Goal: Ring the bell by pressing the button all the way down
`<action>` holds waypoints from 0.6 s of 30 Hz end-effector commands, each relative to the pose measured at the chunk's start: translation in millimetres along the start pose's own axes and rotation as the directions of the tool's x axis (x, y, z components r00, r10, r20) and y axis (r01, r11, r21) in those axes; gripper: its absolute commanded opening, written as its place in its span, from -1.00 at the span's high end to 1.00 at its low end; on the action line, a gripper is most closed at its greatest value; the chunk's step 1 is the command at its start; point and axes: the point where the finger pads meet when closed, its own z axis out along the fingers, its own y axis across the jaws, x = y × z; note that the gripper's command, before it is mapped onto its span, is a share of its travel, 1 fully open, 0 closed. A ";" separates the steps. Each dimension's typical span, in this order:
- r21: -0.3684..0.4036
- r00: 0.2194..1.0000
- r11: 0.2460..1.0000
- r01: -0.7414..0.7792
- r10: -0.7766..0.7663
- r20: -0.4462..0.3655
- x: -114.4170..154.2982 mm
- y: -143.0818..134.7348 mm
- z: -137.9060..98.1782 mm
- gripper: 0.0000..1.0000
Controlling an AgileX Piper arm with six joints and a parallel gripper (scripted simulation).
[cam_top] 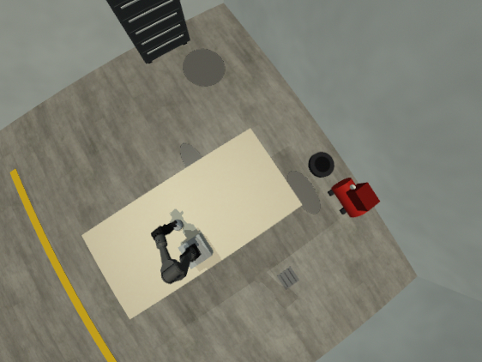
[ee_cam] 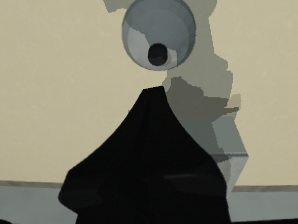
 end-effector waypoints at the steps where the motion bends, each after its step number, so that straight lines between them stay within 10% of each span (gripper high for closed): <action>1: 0.001 1.000 1.000 0.001 -0.001 -0.002 0.3 -0.1 3.3 1.00; 18: 0.001 1.000 1.000 0.001 -0.001 -0.002 0.4 -0.3 31.5 1.00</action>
